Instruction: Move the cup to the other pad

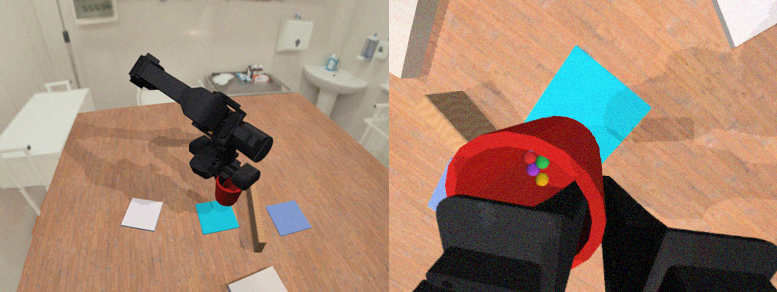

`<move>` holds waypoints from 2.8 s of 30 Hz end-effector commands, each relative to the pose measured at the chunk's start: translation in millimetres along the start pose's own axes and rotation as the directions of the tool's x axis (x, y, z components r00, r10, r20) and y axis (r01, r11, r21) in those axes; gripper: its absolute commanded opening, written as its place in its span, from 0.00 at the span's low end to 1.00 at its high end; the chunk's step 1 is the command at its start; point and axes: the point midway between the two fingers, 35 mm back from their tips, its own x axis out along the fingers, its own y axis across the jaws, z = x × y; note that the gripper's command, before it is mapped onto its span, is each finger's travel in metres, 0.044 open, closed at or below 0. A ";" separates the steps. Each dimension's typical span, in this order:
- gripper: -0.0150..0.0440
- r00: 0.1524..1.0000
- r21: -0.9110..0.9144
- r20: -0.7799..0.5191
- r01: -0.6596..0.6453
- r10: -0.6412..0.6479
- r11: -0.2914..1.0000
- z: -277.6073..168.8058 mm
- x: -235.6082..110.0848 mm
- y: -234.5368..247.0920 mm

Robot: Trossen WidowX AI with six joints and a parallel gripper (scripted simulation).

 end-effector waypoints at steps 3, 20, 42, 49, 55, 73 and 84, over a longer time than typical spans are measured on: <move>0.25 1.000 0.001 0.004 -0.004 0.004 1.000 10.1 -2.0 -10.4; 0.25 1.000 0.001 0.004 -0.004 0.004 1.000 14.4 12.2 -14.5; 0.25 1.000 0.001 0.005 -0.005 0.005 1.000 15.1 41.4 -14.0; 0.25 1.000 0.001 0.005 -0.005 0.005 1.000 15.4 50.6 -14.2; 0.25 1.000 0.001 0.005 -0.005 0.005 1.000 15.7 58.4 -14.5; 0.25 1.000 0.005 0.004 -0.004 0.004 1.000 16.3 75.4 -15.8; 0.30 1.000 0.005 0.004 -0.004 0.004 1.000 16.3 75.4 -15.8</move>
